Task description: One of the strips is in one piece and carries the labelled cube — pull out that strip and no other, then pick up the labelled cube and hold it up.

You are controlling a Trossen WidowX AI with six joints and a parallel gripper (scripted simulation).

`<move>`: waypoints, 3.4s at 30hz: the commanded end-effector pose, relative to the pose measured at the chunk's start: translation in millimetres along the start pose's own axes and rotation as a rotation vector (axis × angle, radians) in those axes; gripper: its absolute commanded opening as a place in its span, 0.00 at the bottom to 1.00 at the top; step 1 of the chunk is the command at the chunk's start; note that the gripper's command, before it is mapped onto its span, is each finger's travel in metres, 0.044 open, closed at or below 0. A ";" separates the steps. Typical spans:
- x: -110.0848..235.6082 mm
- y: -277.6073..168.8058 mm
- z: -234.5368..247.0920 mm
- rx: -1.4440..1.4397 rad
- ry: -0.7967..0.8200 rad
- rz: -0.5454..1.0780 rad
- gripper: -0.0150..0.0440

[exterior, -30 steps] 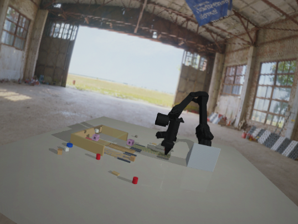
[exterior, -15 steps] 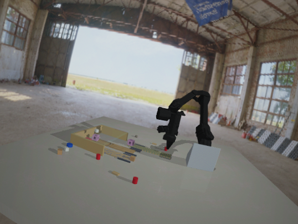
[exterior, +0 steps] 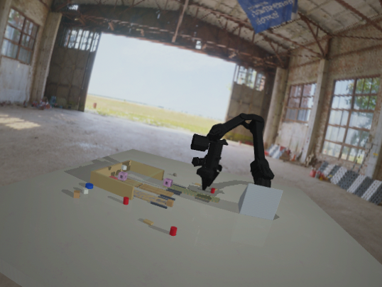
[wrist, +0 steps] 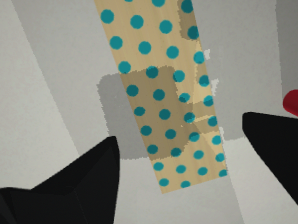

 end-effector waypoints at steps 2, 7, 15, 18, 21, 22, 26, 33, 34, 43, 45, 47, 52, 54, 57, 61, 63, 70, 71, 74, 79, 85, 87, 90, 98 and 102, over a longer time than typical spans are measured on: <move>2.7 17.1 7.3 -0.003 0.000 -0.006 1.00; 4.3 30.5 13.6 -0.004 0.001 -0.006 1.00; 6.9 51.8 23.5 -0.005 0.001 -0.007 1.00; 8.0 59.8 27.1 -0.005 0.002 -0.008 1.00; 9.0 67.8 30.9 -0.005 0.002 -0.008 1.00; 9.3 70.4 32.1 -0.005 0.002 -0.008 1.00; 10.8 81.3 36.9 -0.006 0.002 -0.009 1.00; 13.7 100.5 45.1 -0.007 0.003 -0.010 1.00; 14.1 103.1 46.2 -0.007 0.003 -0.010 1.00; 18.4 128.2 55.9 -0.008 0.003 -0.011 1.00; 19.5 133.8 57.9 -0.008 0.003 -0.011 1.00; 20.6 139.4 59.6 -0.009 0.004 -0.011 1.00; 23.8 153.6 63.9 -0.009 0.004 -0.012 1.00; 25.0 158.3 65.1 -0.010 0.004 -0.012 1.00; 24.9 159.1 65.3 -0.010 0.004 -0.012 0.96; 19.8 159.4 65.6 -0.010 0.004 -0.012 0.78; 16.6 159.6 65.7 -0.010 0.004 -0.012 0.69; 5.1 160.1 66.0 -0.010 0.004 -0.013 0.68; 3.4 160.2 66.0 -0.010 0.004 -0.013 0.68; -1.5 160.3 66.0 -0.010 0.004 -0.013 0.68; -9.6 160.3 65.8 -0.010 0.003 -0.013 0.68; -19.4 160.1 65.4 -0.010 0.003 -0.013 0.68; -22.6 160.0 65.3 -0.010 0.002 -0.013 0.68; -27.5 159.8 65.0 -0.010 0.002 -0.014 0.68; -29.8 159.7 64.8 -0.010 0.002 -0.014 0.68; -27.5 161.3 64.8 -0.018 0.006 -0.014 0.50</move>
Point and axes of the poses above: the point midway between the two fingers, 35 mm back from their tips, its own x axis back along the fingers, its own z axis across the jaws, y = z × x, the point moved 3 cm from there along x, back along the fingers, and after that the axes turned 14 degrees about -x, right-handed, at the moved point
